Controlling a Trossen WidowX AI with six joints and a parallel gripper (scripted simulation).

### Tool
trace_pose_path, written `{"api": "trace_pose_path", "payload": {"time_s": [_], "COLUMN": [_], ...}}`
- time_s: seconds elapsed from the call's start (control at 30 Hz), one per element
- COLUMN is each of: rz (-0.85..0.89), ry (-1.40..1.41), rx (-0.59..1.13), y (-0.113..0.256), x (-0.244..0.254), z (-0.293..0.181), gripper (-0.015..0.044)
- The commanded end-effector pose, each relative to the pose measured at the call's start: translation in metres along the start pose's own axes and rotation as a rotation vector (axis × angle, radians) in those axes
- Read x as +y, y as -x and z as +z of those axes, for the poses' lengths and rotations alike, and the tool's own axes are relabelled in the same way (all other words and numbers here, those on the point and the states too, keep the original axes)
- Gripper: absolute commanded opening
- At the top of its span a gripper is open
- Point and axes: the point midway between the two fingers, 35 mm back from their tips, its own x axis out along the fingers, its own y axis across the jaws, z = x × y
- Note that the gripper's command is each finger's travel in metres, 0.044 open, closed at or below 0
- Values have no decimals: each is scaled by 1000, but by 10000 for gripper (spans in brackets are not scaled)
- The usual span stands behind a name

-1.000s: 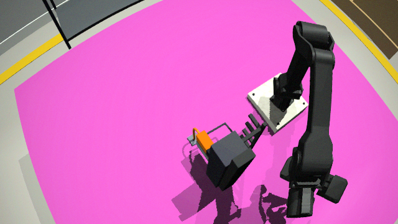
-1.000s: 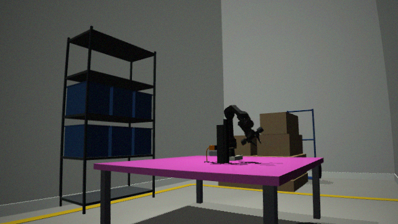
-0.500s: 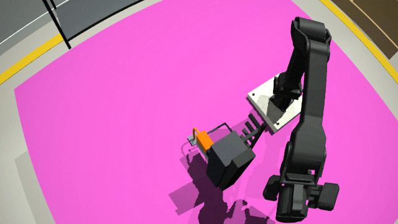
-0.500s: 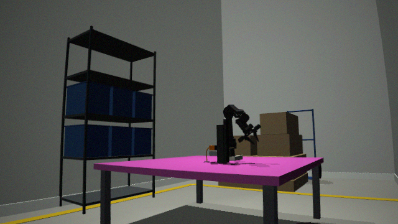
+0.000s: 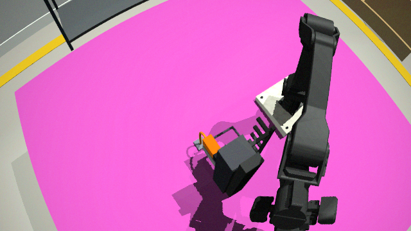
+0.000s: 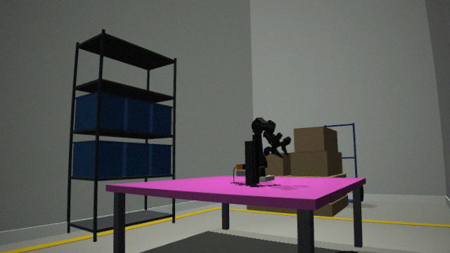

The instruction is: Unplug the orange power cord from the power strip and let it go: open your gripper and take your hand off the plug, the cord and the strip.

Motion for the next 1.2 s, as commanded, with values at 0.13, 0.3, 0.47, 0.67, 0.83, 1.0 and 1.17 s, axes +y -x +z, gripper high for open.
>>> {"api": "trace_pose_path", "payload": {"time_s": [0.13,0.3,0.47,0.67,0.83,1.0,1.17], "rz": [-93,-158,-232,-337,-439,-552,-586], "ry": [129,199,266,329,377,375,152], "rx": [-158,-246,-331,-425,-497,-538,-522], "y": [21,36,54,81,106,134,146], "x": [-21,-33,-45,-64,-81,-110,-149], "z": [37,57,77,99,115,122,108], "gripper": [160,160,160,160,160,160,160]}}
